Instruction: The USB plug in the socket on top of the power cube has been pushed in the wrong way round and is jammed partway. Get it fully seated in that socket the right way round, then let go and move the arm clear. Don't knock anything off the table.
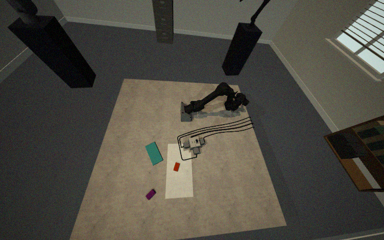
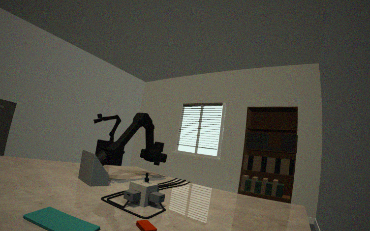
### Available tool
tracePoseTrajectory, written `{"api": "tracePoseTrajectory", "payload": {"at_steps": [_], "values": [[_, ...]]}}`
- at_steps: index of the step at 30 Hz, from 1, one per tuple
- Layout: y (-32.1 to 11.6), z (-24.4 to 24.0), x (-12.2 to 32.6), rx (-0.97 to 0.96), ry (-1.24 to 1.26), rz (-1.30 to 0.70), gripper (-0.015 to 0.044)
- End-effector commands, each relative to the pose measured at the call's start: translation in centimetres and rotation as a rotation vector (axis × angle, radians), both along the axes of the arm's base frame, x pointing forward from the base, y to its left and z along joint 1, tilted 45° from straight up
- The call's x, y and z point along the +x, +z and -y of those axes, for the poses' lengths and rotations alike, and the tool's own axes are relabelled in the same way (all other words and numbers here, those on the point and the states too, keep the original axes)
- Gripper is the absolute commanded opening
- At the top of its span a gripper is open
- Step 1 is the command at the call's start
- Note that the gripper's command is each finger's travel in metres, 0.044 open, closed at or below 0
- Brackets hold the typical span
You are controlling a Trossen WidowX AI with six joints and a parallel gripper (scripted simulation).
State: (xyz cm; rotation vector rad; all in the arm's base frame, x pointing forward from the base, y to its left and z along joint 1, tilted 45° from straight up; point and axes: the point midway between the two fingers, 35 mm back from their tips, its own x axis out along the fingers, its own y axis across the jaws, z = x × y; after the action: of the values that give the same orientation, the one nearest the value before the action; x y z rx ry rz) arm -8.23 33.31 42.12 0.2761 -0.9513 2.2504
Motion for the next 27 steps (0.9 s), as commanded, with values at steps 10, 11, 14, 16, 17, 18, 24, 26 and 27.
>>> {"api": "tracePoseTrajectory", "payload": {"at_steps": [10, 11, 14, 16, 17, 18, 24, 26, 27], "values": [[-1.9, -4.5, 12.8, -0.182, -0.419, -0.025, 0.0440], [-2.2, -4.7, 14.5, -0.205, -0.469, -0.030, 0.0440], [-3.2, -4.7, 19.4, -0.274, -0.615, -0.048, 0.0440], [-3.7, -4.0, 22.7, -0.319, -0.708, -0.078, 0.0440], [-3.9, -3.5, 24.2, -0.337, -0.755, -0.092, 0.0440], [-4.2, -2.9, 25.6, -0.351, -0.807, -0.089, 0.0440], [-7.2, 1.5, 33.6, -0.461, -1.112, 0.011, 0.0440], [-8.6, 3.0, 35.9, -0.511, -1.184, 0.042, 0.0440], [-9.3, 3.8, 36.9, -0.534, -1.217, 0.060, 0.0440]]}}
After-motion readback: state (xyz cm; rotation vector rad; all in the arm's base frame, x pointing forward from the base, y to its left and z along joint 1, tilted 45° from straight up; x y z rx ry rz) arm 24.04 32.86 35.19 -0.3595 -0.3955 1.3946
